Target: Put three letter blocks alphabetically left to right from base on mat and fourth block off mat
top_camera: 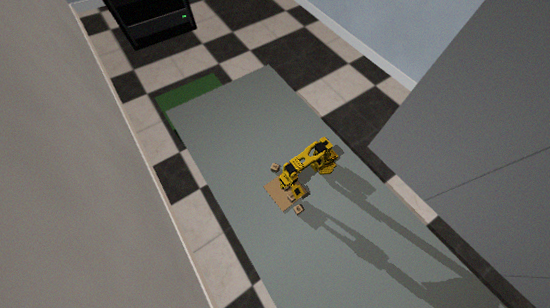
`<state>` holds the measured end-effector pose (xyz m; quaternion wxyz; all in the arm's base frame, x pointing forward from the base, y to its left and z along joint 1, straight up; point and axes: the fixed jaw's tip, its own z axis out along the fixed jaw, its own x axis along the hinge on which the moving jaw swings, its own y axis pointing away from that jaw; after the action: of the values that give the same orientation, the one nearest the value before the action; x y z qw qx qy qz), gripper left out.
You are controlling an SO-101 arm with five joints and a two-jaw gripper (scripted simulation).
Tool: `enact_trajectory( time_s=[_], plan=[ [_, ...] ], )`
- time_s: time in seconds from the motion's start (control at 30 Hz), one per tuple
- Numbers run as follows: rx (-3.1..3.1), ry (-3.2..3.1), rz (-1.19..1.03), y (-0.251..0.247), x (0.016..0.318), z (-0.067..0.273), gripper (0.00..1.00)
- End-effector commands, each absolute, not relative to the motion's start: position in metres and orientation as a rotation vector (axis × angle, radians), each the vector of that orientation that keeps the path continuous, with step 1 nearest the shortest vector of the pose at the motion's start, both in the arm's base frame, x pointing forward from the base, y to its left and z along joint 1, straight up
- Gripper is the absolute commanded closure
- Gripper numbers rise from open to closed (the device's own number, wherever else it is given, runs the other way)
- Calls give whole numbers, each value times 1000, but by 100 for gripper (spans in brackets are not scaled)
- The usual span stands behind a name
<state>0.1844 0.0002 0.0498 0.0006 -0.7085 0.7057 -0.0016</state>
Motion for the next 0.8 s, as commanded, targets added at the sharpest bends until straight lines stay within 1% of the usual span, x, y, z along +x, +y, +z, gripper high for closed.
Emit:
enact_trajectory(
  time_s=[0.0, 0.77],
  plan=[
    [-2175, 2140, -133, 1, 197, 66, 100],
    [-2174, 2141, -133, 1, 198, 57, 100]
  ],
)
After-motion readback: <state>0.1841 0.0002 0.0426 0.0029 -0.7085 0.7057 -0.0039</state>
